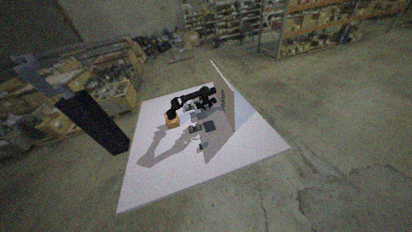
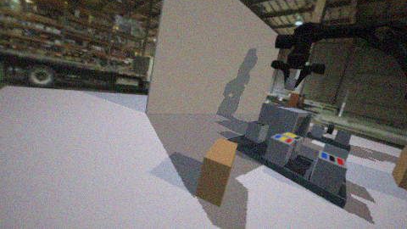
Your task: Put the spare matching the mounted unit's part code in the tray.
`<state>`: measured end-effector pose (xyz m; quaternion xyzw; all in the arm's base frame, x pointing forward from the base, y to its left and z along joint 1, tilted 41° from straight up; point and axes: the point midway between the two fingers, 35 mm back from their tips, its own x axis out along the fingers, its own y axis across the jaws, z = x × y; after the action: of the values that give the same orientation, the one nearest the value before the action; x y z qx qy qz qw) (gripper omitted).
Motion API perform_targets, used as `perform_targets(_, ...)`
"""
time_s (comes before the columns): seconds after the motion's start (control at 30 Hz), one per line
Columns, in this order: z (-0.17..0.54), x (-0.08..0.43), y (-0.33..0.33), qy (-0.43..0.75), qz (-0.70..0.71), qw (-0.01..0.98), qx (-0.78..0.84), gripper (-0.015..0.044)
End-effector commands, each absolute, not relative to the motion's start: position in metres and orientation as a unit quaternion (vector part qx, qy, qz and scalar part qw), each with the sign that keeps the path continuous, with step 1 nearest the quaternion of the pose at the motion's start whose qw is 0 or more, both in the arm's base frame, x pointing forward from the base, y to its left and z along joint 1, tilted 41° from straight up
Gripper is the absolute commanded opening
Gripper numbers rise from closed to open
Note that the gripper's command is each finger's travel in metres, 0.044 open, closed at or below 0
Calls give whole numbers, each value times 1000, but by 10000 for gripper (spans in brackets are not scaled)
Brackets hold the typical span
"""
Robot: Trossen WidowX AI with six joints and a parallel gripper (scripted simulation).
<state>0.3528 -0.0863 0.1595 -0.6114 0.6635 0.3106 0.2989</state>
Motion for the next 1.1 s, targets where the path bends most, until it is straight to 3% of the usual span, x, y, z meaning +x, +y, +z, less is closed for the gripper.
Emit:
perform_targets(0.0,181,333,-113,669,305,291,-613,0)
perform_targets(1.07,169,329,-135,670,304,290,-612,0)
